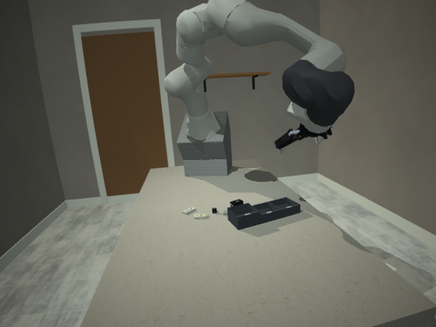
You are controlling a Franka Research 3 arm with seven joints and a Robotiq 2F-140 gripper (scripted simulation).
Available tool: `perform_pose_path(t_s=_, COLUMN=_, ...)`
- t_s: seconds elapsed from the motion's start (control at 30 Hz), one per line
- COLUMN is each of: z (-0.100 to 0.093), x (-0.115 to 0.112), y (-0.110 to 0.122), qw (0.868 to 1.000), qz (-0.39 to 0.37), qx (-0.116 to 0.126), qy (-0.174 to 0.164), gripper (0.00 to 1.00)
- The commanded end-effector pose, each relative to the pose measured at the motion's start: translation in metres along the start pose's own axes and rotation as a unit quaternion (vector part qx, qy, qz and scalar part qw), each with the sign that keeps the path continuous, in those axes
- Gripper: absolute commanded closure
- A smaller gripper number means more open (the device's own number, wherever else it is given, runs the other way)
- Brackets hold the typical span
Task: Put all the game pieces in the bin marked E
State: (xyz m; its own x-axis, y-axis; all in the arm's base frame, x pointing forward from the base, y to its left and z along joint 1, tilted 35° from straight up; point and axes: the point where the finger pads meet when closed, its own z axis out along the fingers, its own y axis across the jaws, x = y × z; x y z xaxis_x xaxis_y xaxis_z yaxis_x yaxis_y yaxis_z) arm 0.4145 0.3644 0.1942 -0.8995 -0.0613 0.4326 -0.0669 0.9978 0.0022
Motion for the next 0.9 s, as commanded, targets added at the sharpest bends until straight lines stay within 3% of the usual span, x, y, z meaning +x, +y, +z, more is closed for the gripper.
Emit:
perform_pose_path(t_s=0.0, z=0.0, x=0.0, y=0.0, qw=1.0, qz=0.0, qx=0.0, qy=0.0, gripper=0.0)
perform_pose_path(t_s=0.53, z=0.0, x=0.0, y=0.0, qw=1.0, qz=0.0, qx=0.0, qy=0.0, gripper=0.0)
perform_pose_path(t_s=0.57, z=0.004, x=-0.007, y=-0.001, qw=1.0, qz=0.0, qx=0.0, qy=0.0, gripper=0.95)
perform_pose_path(t_s=0.67, z=0.009, x=-0.014, y=-0.003, qw=1.0, qz=0.0, qx=0.0, qy=0.0, gripper=0.95)
perform_pose_path(t_s=0.7, z=0.008, x=-0.013, y=-0.011, qw=1.0, qz=-0.022, qx=0.012, qy=0.002, gripper=0.95)
perform_pose_path(t_s=0.8, z=-0.013, x=-0.017, y=-0.021, qw=0.997, qz=-0.075, qx=-0.004, qy=-0.012, gripper=0.95)
perform_pose_path(t_s=0.87, z=-0.013, x=-0.017, y=-0.021, qw=0.997, qz=-0.075, qx=-0.004, qy=-0.012, gripper=0.95)
